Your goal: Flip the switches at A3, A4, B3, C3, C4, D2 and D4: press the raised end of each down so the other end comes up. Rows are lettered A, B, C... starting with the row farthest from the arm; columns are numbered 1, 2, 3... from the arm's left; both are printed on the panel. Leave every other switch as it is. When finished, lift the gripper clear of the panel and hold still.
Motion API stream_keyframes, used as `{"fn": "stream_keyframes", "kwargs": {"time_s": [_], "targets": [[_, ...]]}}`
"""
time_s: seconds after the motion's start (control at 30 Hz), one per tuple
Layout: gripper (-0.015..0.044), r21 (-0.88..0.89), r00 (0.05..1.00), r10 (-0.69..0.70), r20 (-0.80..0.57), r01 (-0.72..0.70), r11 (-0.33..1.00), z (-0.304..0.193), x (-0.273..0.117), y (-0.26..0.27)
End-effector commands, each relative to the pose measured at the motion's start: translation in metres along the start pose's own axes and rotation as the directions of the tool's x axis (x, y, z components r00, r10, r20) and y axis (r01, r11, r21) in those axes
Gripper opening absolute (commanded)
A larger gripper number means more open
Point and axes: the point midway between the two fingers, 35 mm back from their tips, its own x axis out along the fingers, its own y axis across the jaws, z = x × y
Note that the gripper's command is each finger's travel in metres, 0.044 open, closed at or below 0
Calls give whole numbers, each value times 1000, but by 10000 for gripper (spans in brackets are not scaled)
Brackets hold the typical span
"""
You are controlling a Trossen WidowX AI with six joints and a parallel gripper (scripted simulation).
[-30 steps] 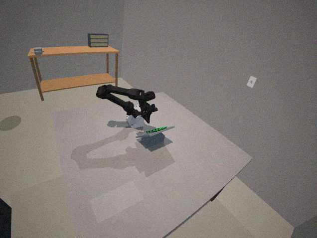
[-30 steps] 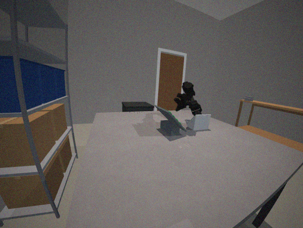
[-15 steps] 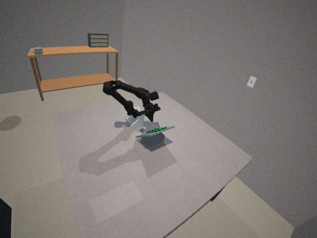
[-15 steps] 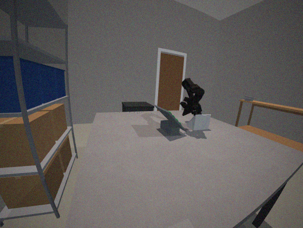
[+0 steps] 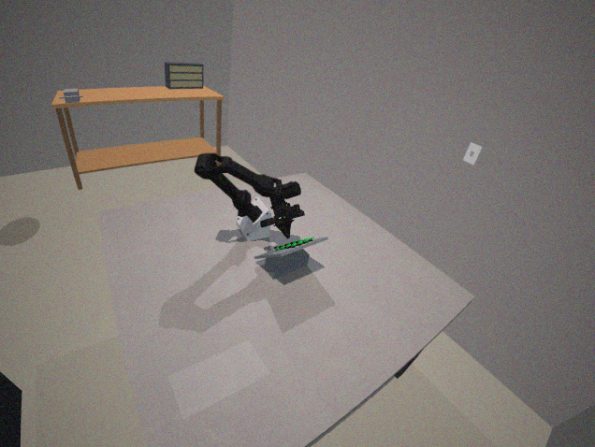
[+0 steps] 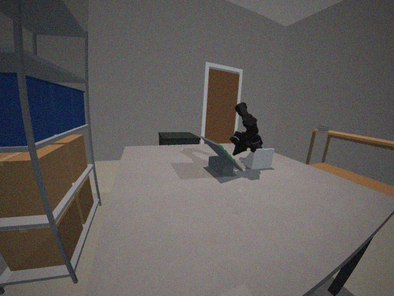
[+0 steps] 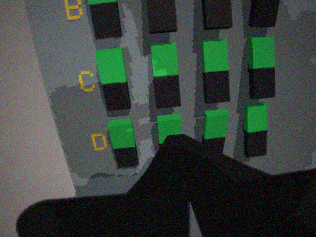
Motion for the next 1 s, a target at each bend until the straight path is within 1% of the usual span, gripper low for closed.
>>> {"fn": "stream_keyframes", "kwargs": {"time_s": [0.0,0.3,0.97], "targets": [[0,-11,1000,-5,-2,5,1000,-2,4,0],[0,-11,1000,-5,-2,4,1000,-1,16,0],[0,-11,1000,-5,-1,5,1000,-1,16,0]]}}
